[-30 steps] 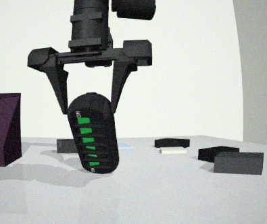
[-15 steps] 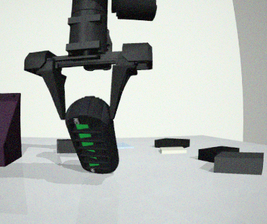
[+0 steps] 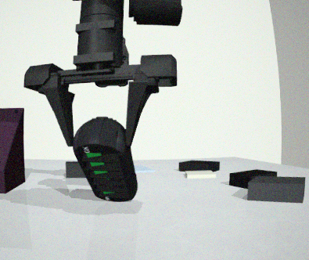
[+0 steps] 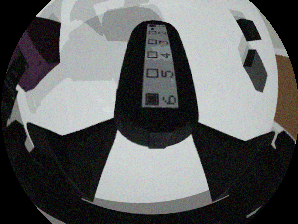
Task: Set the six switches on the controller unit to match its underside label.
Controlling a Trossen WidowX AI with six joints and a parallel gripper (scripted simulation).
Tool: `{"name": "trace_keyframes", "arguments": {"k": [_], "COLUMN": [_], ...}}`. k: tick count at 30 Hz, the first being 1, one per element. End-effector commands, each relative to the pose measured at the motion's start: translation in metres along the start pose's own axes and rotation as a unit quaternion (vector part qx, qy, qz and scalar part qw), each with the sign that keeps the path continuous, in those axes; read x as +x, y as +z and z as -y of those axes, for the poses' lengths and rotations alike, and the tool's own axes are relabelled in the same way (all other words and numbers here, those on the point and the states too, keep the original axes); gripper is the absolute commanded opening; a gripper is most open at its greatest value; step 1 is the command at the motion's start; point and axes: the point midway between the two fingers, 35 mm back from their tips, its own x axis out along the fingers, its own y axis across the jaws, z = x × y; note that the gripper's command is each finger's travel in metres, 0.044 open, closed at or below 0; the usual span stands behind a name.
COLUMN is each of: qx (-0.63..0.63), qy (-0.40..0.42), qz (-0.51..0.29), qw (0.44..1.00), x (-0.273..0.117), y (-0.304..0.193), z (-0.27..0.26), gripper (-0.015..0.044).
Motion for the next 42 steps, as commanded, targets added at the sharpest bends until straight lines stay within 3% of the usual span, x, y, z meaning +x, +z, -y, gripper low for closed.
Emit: {"name": "trace_keyframes", "arguments": {"k": [1, 42], "qx": [-0.004, -0.004], "qy": [0.004, 0.003], "qz": [0.003, 0.003], "qw": [1.0, 1.0], "x": [0.005, 0.032], "y": [0.0, -0.018], "z": [-0.002, -0.002], "gripper": [0.0338, 0.0338]}}
